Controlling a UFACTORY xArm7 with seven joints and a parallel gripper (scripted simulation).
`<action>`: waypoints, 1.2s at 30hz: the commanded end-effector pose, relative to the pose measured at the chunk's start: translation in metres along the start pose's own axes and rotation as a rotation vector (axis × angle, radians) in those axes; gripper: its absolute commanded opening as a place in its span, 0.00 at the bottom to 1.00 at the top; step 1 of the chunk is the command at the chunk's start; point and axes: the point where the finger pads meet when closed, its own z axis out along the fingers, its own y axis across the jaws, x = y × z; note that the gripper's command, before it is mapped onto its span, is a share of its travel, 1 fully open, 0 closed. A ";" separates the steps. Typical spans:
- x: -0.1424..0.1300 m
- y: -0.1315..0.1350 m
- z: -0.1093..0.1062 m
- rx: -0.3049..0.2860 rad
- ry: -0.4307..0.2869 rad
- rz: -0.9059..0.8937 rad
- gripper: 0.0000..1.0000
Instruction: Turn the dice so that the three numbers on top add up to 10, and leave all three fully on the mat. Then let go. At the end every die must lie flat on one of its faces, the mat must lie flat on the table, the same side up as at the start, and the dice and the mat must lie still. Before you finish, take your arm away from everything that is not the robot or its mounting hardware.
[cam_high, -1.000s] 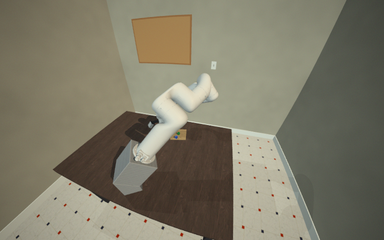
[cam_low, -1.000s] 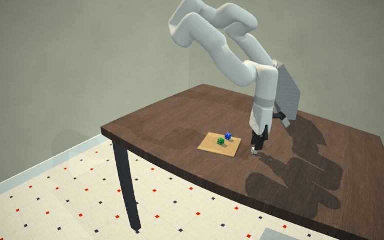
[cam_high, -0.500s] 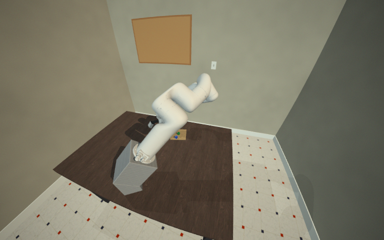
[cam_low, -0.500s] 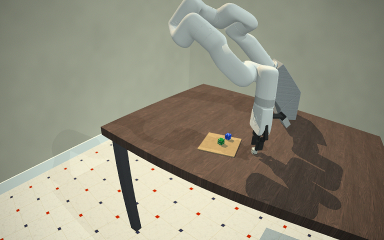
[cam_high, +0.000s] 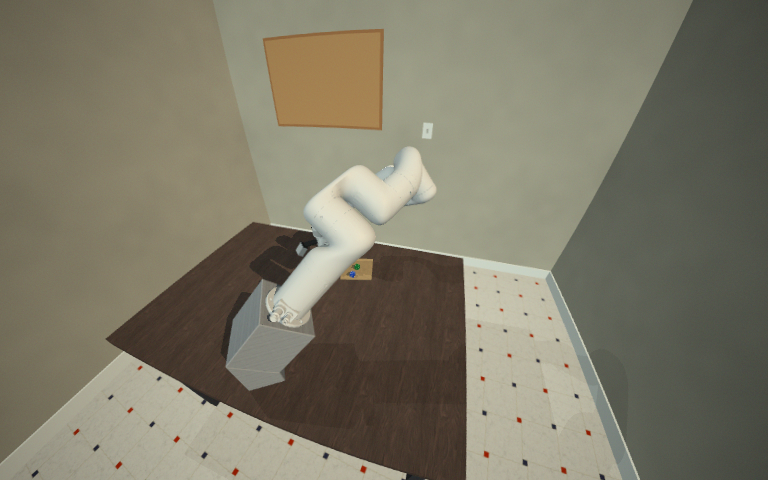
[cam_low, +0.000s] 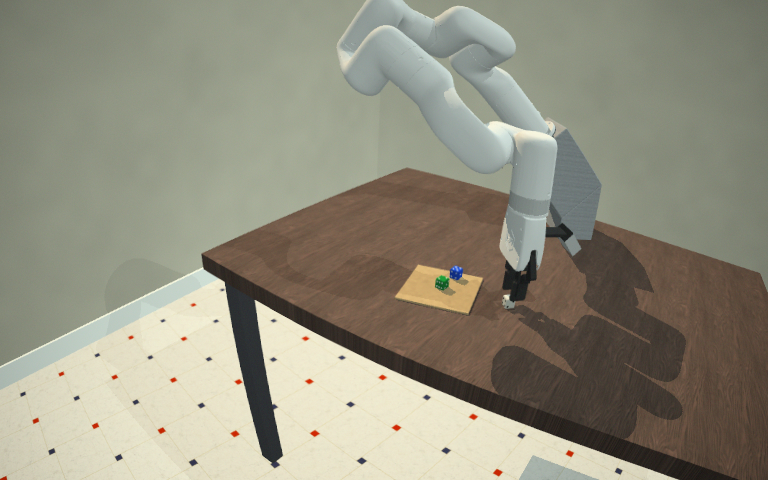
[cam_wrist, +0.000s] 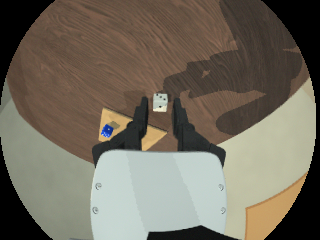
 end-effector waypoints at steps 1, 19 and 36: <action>0.000 0.002 -0.002 -0.004 0.000 -0.001 0.36; 0.000 0.002 0.000 -0.004 0.000 -0.001 0.36; 0.000 0.002 0.018 -0.004 0.000 -0.001 0.36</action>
